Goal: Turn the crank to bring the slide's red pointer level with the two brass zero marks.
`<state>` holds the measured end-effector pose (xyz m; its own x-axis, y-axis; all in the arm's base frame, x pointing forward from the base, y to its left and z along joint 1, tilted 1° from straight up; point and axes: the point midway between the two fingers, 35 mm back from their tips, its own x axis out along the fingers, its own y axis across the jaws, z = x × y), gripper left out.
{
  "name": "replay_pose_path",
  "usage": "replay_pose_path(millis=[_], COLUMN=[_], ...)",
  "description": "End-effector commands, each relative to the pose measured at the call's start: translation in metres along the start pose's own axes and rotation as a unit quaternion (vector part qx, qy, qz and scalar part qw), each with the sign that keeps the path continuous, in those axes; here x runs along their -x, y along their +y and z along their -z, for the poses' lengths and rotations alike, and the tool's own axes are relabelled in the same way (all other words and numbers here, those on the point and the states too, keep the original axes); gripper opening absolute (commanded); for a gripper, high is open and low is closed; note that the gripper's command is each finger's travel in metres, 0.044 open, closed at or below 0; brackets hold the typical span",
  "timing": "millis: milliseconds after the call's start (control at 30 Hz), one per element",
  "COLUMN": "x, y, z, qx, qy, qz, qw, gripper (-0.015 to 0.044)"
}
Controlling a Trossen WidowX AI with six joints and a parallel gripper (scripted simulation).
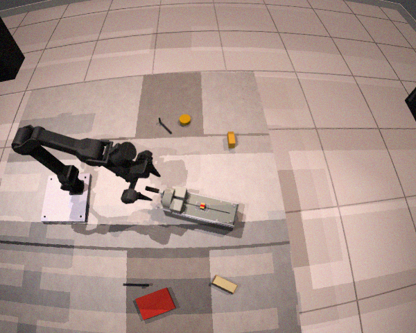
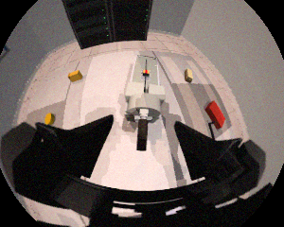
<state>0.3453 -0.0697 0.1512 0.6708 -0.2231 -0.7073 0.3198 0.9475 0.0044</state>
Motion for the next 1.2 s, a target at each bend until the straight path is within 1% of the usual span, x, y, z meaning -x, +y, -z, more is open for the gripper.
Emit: replay_pose_path(millis=[0,200,300,633,967,1067,1167], x=[0.012,0.035,0.033,-0.001,-0.043,-0.050,-0.057], y=[0.000,0.000,0.000,-0.003,-0.012,-0.014,-0.014], z=[-0.012,-0.035,-0.039,-0.087,-0.127,-0.132,-0.126], qx=[0.000,0.000,-0.001,-0.018,-0.030,-0.031,-0.031], qy=[-0.003,0.000,0.000,-0.003,-0.003,-0.003,-0.003], qz=[-0.001,0.000,-0.001,-0.018,-0.031,-0.033,-0.033], qw=[1.000,1.000,1.000,1.000,0.999,0.999,0.999], gripper=[0.0440,0.0440,0.0440,0.0440,0.0440,0.0440,0.0440])
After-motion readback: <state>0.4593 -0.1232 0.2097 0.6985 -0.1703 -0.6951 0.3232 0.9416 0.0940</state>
